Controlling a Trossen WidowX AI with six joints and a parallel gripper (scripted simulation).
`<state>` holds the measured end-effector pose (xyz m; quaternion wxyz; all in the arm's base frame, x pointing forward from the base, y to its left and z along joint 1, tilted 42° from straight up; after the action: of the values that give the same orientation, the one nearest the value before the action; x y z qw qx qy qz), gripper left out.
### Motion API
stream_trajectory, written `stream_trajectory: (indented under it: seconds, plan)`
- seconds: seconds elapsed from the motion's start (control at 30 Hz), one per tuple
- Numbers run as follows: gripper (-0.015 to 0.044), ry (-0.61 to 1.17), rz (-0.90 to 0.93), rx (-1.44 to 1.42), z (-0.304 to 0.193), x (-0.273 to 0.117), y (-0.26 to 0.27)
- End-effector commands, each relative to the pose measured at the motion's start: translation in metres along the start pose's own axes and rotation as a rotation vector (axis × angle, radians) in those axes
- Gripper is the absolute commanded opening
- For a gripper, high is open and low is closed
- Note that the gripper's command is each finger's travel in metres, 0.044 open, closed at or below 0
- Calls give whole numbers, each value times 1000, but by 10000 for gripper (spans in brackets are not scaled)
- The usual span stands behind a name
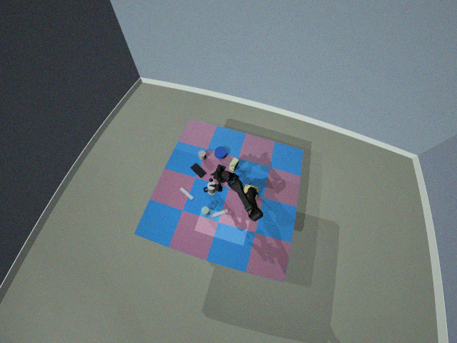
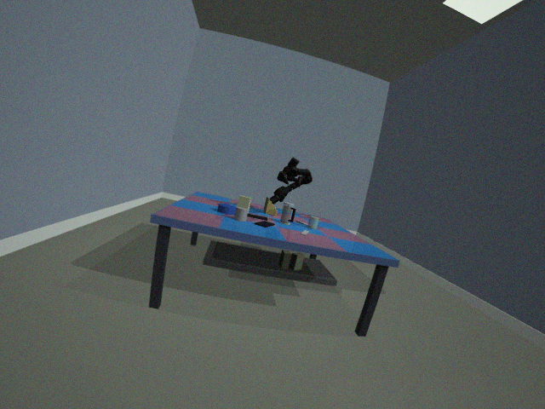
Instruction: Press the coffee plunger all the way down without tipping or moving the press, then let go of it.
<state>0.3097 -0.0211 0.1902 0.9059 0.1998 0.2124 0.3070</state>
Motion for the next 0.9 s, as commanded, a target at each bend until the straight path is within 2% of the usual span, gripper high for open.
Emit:
stream_trajectory:
  seconds: [0.0,0.27,0.87]
  plan:
    - [335,8,-4,18,-4,3,-2]
    - [125,8,-4,18,-4,3,-2]
    - [117,10,-5,17,-12,9,-2]
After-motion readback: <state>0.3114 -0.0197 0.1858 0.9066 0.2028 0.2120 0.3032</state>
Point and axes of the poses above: the point midway between the two fingers, 35 mm back from their tips, its own x axis out along the fingers, its own y axis across the jaws, z = x × y, the point moved 3 cm from there along -x, back along the fingers, and after that the axes turned 11 degrees about -x, right-handed, at the moved point
